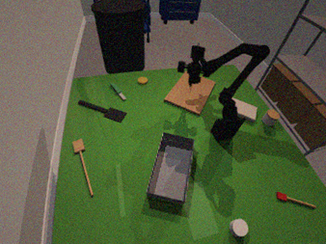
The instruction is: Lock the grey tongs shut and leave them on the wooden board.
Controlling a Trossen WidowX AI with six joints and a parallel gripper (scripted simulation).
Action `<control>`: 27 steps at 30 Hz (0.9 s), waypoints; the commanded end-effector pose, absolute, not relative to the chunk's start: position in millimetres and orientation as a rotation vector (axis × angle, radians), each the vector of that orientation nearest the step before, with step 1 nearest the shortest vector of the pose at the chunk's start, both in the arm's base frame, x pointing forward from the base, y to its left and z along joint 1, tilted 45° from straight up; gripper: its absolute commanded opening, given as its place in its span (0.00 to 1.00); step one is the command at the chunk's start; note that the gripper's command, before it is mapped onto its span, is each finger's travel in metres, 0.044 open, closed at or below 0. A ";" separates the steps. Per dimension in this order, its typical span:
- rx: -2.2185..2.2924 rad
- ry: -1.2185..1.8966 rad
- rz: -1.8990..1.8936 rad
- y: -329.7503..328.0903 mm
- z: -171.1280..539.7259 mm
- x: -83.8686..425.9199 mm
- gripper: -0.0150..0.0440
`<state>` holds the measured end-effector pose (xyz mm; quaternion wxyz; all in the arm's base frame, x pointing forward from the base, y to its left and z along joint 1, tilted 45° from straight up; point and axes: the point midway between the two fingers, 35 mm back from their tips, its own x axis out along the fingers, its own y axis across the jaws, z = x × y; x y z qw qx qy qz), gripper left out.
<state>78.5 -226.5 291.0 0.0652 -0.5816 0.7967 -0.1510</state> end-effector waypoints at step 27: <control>-1.684 2.423 -0.493 -213.3 276.3 69.3 0.00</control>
